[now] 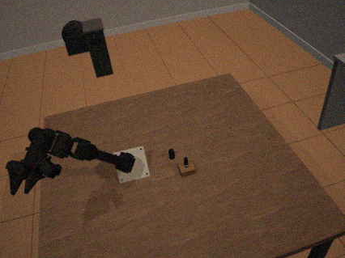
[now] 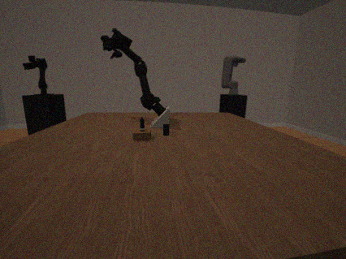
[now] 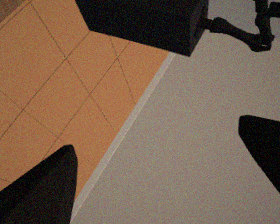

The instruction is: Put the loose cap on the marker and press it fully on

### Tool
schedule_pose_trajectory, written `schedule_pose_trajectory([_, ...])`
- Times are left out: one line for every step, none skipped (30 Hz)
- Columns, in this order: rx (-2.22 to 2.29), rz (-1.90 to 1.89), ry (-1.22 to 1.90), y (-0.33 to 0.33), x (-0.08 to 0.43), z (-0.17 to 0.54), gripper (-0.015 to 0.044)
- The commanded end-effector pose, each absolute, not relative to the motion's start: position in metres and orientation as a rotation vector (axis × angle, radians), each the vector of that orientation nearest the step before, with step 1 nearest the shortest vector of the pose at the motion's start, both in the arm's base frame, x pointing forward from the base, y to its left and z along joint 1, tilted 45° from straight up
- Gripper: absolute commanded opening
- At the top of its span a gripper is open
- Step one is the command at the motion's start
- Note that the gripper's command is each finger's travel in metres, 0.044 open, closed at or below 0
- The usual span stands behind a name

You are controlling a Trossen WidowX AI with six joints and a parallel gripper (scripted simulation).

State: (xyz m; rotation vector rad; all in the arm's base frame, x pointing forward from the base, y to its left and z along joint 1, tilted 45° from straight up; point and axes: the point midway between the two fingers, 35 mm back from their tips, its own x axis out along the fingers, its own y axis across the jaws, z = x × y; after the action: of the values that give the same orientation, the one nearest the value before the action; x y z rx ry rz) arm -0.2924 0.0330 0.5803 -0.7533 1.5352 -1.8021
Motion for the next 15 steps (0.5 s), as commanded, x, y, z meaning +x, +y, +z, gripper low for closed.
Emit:
schedule_pose_trajectory([-0.757, -1.799, 1.540, 0.032, -0.292, 0.581, 0.0374])
schedule_pose_trajectory([-0.767, -1.789, 1.555, 0.030, -0.290, 0.583, 0.0347])
schedule_pose_trajectory([-0.785, -1.771, 1.580, 0.026, -0.287, 0.586, 0.0321])
schedule_pose_trajectory([-0.809, -1.747, 1.614, 0.020, -0.282, 0.590, 0.0295])
schedule_pose_trajectory([-0.842, -1.715, 1.658, 0.013, -0.276, 0.595, 0.0269])
schedule_pose_trajectory([-0.882, -1.675, 1.709, 0.004, -0.269, 0.602, 0.0249])
schedule_pose_trajectory([-0.927, -1.630, 1.764, -0.006, -0.260, 0.608, 0.0249])
schedule_pose_trajectory([-0.973, -1.584, 1.818, -0.015, -0.250, 0.615, 0.0249])
schedule_pose_trajectory([-1.020, -1.537, 1.870, -0.025, -0.240, 0.621, 0.0249])
schedule_pose_trajectory([-1.069, -1.489, 1.921, -0.034, -0.230, 0.627, 0.0249])
schedule_pose_trajectory([-1.113, -1.446, 1.963, -0.043, -0.220, 0.632, 0.0249])
schedule_pose_trajectory([-1.156, -1.403, 2.003, -0.051, -0.210, 0.637, 0.0249])
schedule_pose_trajectory([-1.204, -1.356, 2.044, -0.059, -0.199, 0.642, 0.0249])
schedule_pose_trajectory([-1.255, -1.306, 2.087, -0.068, -0.186, 0.647, 0.0249])
schedule_pose_trajectory([-1.308, -1.254, 2.128, -0.077, -0.173, 0.651, 0.0249])
